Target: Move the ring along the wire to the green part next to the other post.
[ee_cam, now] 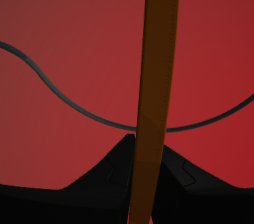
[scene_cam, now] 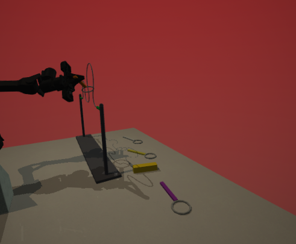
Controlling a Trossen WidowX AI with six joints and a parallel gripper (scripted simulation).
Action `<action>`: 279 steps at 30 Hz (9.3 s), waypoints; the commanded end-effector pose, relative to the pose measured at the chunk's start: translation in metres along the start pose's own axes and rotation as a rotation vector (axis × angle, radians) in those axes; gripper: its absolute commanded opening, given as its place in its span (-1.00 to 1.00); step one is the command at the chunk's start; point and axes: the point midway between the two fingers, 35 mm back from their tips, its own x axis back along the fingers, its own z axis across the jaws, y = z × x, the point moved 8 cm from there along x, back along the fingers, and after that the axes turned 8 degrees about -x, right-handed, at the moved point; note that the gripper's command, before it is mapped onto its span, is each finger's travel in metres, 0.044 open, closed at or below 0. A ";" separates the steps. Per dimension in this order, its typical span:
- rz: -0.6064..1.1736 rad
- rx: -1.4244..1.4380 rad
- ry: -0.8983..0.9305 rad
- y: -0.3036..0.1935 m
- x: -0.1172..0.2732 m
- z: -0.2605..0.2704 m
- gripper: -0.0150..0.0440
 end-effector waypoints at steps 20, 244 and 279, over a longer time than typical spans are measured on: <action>0.007 -0.169 0.107 0.001 0.000 -0.012 -1.00; -0.069 -2.654 1.330 -0.005 -0.012 0.007 -1.00; -0.056 -2.961 1.458 -0.002 -0.010 0.006 -1.00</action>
